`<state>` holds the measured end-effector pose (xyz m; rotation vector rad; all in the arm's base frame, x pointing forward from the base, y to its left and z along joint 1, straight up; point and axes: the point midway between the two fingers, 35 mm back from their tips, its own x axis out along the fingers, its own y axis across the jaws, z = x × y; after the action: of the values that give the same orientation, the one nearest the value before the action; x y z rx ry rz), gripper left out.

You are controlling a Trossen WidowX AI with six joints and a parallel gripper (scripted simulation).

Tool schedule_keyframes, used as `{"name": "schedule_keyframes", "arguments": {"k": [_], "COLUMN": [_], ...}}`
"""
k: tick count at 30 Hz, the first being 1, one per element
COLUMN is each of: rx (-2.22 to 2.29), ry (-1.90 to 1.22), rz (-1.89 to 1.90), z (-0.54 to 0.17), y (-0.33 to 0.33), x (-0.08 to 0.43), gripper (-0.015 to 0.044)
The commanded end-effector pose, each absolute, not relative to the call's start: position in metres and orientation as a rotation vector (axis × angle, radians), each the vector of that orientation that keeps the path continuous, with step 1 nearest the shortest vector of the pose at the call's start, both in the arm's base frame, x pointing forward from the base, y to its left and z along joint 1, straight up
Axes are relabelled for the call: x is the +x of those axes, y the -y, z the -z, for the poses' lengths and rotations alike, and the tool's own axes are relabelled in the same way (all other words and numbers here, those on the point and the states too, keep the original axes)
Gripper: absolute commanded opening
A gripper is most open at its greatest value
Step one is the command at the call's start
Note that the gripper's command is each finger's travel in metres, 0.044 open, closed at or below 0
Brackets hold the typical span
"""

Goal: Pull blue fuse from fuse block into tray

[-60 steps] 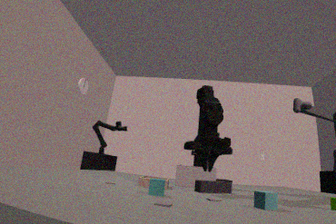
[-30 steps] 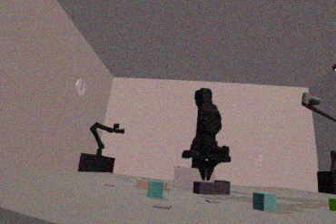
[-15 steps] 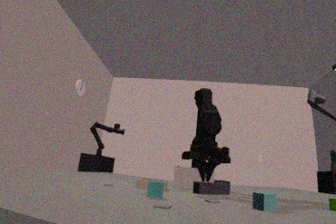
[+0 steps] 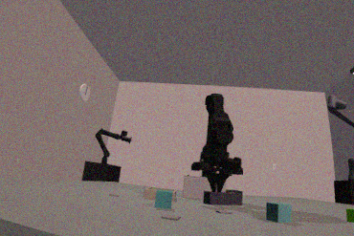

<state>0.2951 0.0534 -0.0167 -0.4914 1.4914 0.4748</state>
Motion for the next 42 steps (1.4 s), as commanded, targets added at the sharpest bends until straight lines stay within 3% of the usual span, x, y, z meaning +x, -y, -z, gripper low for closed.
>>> {"name": "schedule_keyframes", "arguments": {"k": [1, 11, 42], "rx": [-0.491, -0.491, -0.492], "ry": [-1.491, -1.491, -1.491], "rz": [-0.475, -0.475, -0.477], "z": [0.017, 0.017, 0.003], "y": [-0.053, -0.053, -0.054], "x": [0.295, 0.295, 0.295], "gripper": [0.0067, 0.0001, 0.0]}}
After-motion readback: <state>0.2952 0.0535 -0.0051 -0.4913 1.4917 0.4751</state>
